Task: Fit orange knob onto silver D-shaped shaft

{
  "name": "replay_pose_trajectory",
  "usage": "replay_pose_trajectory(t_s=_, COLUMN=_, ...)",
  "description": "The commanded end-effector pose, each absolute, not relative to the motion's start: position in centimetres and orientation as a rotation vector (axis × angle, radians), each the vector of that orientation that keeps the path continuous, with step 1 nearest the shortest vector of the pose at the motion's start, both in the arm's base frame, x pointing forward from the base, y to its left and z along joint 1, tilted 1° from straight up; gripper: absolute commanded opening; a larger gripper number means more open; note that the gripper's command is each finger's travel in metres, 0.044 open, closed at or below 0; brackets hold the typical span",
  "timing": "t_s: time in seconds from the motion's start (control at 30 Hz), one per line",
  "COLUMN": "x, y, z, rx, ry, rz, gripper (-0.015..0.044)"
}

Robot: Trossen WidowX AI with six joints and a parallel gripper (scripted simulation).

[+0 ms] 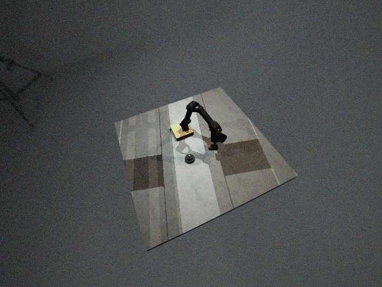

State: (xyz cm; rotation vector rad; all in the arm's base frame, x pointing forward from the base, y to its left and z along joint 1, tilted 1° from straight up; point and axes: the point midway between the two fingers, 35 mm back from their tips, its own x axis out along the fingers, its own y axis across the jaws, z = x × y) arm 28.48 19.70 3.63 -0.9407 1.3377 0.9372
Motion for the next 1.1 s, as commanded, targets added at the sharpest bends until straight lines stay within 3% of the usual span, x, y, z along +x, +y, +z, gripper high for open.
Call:
replay_pose_trajectory(t_s=0.0, x=28.3, y=19.6, z=2.8, rx=-0.947, ry=1.346, rz=0.940, gripper=0.0440)
replay_pose_trajectory(t_s=0.53, x=28.2, y=19.5, z=0.5, rx=-0.947, ry=1.346, rz=0.940, gripper=0.0440)
replay_pose_trajectory(t_s=0.8, x=28.2, y=19.5, z=0.5, rx=-0.947, ry=1.346, rz=0.940, gripper=0.0240)
replay_pose_trajectory(t_s=1.07, x=28.2, y=19.5, z=0.5, rx=-0.947, ry=1.346, rz=0.940, gripper=0.0233)
